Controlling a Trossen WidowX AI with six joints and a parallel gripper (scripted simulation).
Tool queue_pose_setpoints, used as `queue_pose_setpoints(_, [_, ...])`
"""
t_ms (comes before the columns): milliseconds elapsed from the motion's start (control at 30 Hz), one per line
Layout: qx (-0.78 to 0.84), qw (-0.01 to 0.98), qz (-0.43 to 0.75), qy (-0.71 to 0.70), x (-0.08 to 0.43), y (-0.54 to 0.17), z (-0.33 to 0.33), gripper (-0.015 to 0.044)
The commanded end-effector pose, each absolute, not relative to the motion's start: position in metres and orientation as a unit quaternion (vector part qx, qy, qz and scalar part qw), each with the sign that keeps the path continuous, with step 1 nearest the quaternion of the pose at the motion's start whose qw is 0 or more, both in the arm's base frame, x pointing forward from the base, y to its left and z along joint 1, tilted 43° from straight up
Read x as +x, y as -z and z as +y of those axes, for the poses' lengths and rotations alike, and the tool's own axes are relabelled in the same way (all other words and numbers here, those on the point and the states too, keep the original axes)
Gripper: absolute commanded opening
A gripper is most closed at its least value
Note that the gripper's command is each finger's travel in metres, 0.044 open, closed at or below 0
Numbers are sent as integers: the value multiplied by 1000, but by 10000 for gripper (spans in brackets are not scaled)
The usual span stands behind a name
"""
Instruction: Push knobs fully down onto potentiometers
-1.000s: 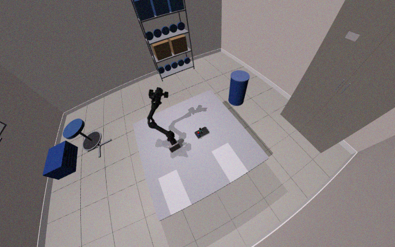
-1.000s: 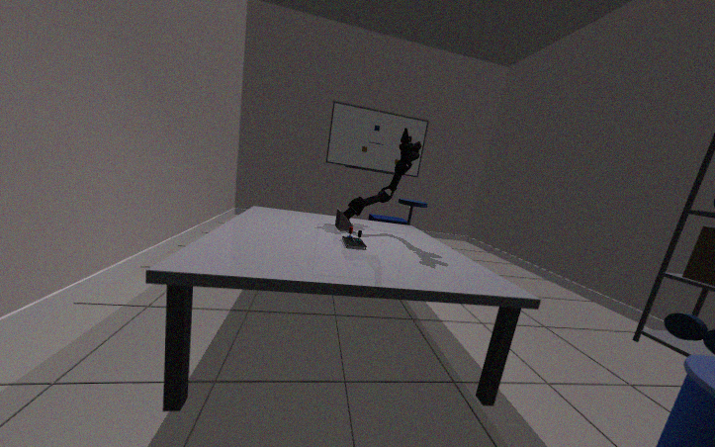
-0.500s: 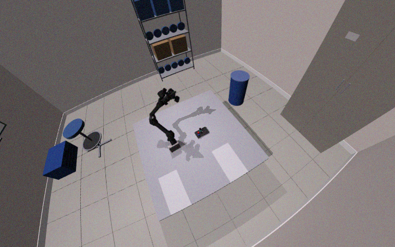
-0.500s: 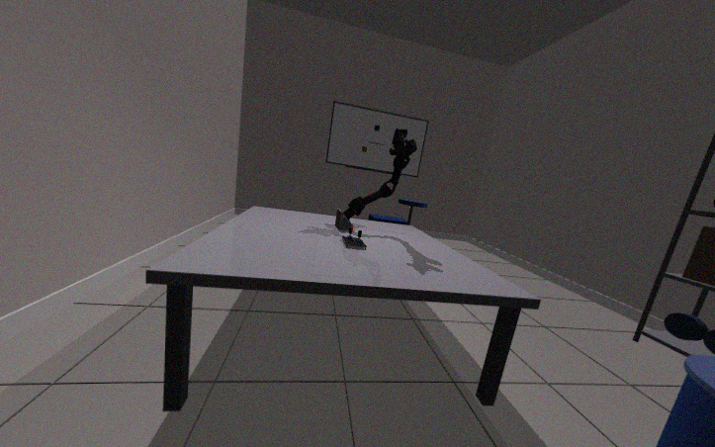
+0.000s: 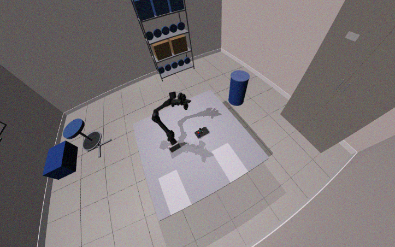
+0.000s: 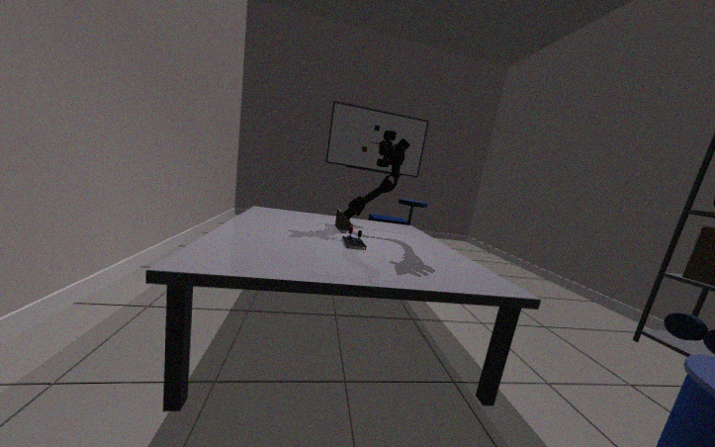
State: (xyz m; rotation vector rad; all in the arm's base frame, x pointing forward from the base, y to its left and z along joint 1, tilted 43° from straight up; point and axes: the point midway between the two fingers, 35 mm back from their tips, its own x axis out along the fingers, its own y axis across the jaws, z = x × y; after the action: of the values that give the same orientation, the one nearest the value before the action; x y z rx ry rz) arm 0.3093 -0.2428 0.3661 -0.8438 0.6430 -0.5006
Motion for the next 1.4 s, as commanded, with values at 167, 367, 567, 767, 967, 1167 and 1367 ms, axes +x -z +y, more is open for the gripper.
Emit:
queue_pose_setpoints(167, [-372, 840, 385, 94, 340, -283, -231, 0])
queue_pose_setpoints(367, [-347, 836, 426, 3, 350, -235, -217, 0])
queue_pose_setpoints(567, [-313, 827, 459, -86, 354, -191, -199, 0])
queue_pose_setpoints(767, [-270, 813, 486, -172, 353, -150, -177, 0])
queue_pose_setpoints(967, [-219, 795, 505, -254, 347, -115, -154, 0])
queue_pose_setpoints(1167, [-159, 773, 518, -329, 338, -86, -129, 0])
queue_pose_setpoints(1367, [-92, 748, 525, -395, 327, -63, -104, 0])
